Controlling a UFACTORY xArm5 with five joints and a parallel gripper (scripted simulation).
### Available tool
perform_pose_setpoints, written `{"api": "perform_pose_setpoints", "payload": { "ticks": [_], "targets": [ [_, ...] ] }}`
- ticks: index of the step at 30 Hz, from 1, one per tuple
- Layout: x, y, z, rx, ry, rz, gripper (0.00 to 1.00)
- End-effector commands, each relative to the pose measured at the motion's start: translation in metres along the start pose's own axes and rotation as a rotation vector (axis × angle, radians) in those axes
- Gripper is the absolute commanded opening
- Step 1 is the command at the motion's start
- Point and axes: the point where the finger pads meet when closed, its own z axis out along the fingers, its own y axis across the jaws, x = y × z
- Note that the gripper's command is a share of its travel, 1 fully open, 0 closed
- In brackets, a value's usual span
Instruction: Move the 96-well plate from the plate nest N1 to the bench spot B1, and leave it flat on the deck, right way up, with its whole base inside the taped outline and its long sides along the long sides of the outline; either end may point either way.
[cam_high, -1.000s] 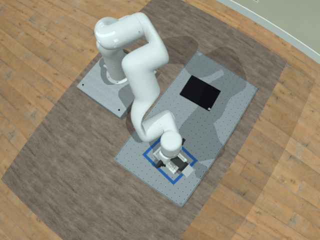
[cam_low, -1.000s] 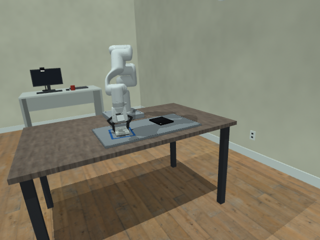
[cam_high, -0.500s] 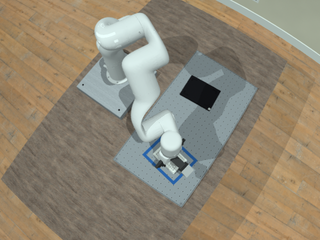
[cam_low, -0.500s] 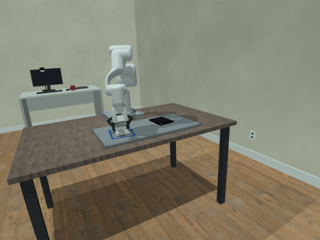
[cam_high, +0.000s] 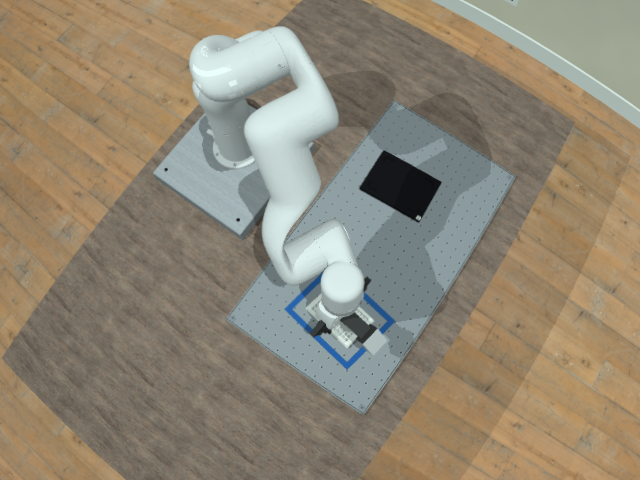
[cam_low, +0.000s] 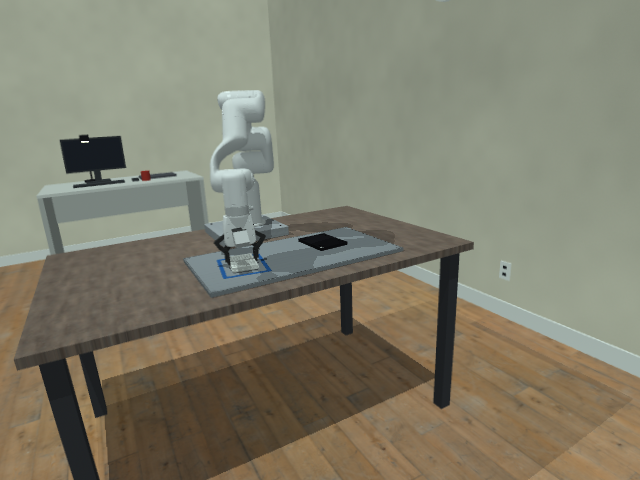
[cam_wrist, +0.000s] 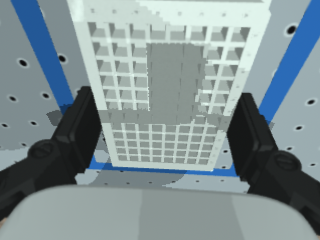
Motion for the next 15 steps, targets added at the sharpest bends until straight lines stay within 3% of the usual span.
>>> {"api": "perform_pose_setpoints", "payload": {
  "ticks": [1,11,12,15],
  "targets": [
    [0.0014,0.0004,-0.0007,-0.001,0.004,0.0,0.0],
    [0.0014,0.0004,0.0007,-0.001,0.004,0.0,0.0],
    [0.0014,0.0004,0.0013,-0.001,0.004,0.0,1.0],
    [0.0014,0.0004,0.0013,-0.001,0.004,0.0,1.0]
  ]
}}
